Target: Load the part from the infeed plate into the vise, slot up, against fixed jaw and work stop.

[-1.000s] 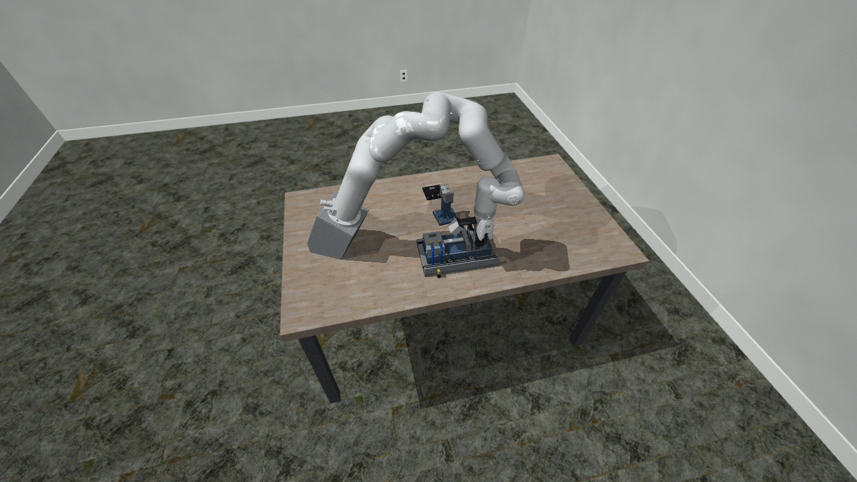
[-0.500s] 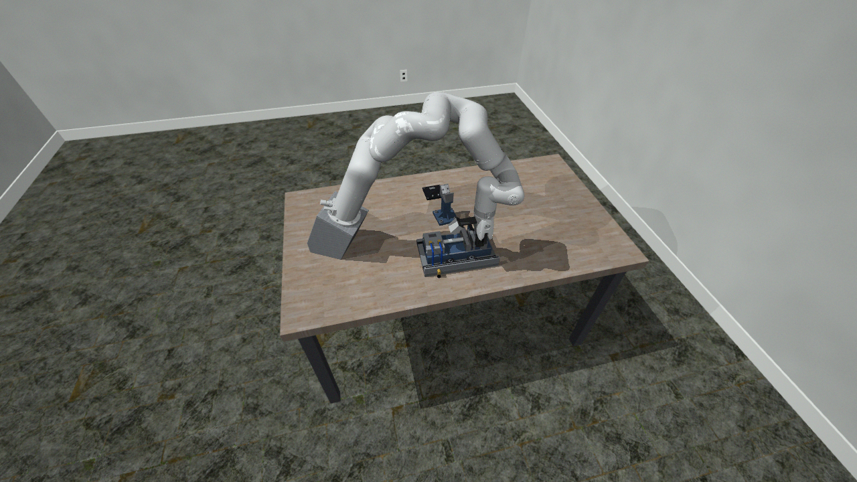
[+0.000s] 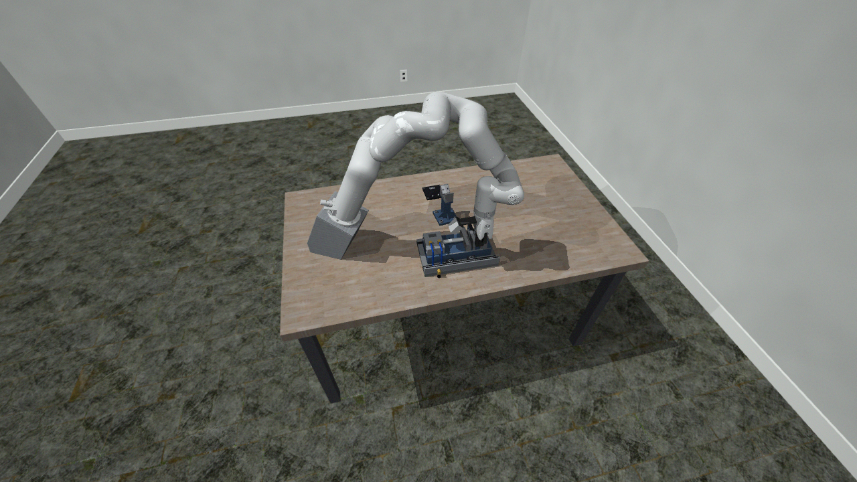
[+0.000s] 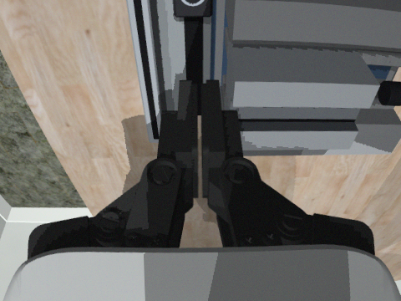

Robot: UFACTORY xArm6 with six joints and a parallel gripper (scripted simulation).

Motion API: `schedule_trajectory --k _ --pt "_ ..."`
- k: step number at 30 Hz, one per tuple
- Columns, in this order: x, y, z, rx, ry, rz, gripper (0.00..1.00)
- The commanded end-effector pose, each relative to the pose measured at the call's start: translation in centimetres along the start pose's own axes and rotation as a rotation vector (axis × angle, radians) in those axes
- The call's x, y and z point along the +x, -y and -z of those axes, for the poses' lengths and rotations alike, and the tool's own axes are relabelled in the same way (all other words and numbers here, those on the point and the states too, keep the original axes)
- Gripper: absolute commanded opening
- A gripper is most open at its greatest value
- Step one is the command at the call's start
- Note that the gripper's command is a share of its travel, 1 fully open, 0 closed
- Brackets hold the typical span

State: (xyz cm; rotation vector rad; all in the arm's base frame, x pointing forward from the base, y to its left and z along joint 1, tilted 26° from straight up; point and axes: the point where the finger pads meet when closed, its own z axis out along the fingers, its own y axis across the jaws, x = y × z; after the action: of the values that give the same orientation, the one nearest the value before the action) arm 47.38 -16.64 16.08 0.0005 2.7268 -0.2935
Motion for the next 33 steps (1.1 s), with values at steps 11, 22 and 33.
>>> schedule_trajectory --k 11,22,33 --pt "-0.12 -0.17 0.11 0.001 0.003 0.0 0.0" --pt "-0.12 -0.43 0.11 0.001 0.003 0.0 0.0" --pt "-0.12 -0.68 0.11 0.001 0.003 0.0 0.0"
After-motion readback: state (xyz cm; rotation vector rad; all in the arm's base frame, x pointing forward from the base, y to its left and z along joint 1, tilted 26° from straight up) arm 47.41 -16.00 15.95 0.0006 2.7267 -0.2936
